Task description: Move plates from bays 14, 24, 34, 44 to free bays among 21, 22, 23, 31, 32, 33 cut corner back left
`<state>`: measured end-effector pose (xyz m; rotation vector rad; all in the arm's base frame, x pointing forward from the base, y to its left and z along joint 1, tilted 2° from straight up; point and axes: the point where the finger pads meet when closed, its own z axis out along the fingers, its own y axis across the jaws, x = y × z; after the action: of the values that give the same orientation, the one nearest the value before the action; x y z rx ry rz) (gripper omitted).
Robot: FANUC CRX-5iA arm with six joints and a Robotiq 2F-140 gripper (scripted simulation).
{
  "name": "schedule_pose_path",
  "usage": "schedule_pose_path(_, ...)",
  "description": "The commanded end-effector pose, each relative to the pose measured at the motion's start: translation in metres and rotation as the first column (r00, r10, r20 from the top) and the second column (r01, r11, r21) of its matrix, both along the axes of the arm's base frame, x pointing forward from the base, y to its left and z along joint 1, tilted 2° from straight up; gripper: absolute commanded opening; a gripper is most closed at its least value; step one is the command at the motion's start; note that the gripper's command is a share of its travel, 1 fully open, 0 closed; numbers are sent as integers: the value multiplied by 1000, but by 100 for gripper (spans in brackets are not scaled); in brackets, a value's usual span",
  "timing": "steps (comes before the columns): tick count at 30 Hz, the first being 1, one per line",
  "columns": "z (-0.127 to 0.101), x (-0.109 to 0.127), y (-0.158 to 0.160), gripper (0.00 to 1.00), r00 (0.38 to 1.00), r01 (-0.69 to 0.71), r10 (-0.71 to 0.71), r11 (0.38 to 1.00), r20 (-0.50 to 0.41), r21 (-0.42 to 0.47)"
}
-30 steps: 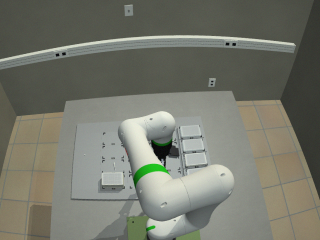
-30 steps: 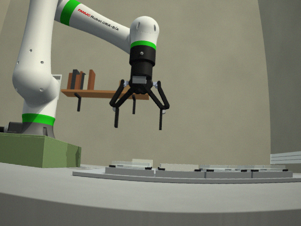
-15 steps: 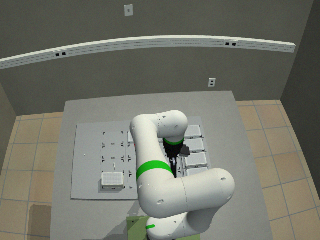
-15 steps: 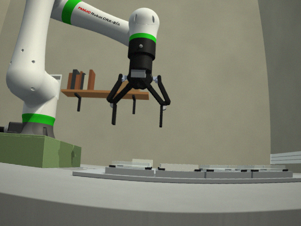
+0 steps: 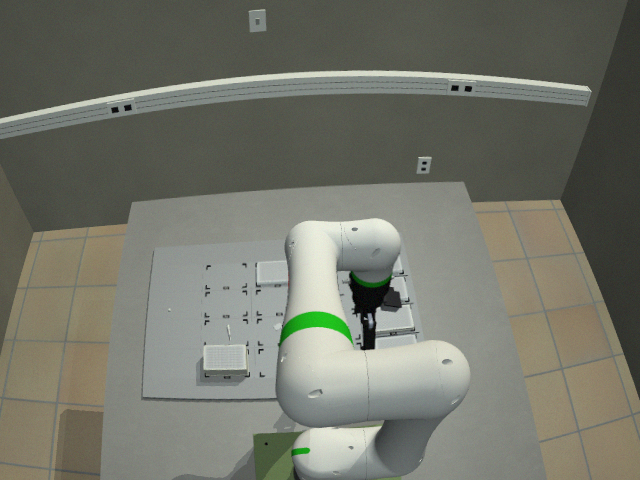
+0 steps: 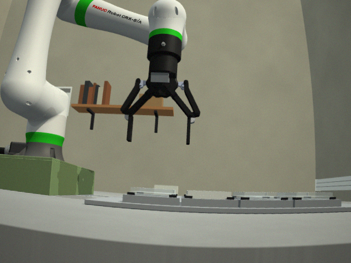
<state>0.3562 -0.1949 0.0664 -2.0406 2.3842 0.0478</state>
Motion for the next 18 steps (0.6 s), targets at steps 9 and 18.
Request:
schedule_pose_path(9,1,-6,-46,100,1000,-1,1,1000,1,0)
schedule_pose_path(18,1,-11,-78,100,1000,-1,1,1000,1,0)
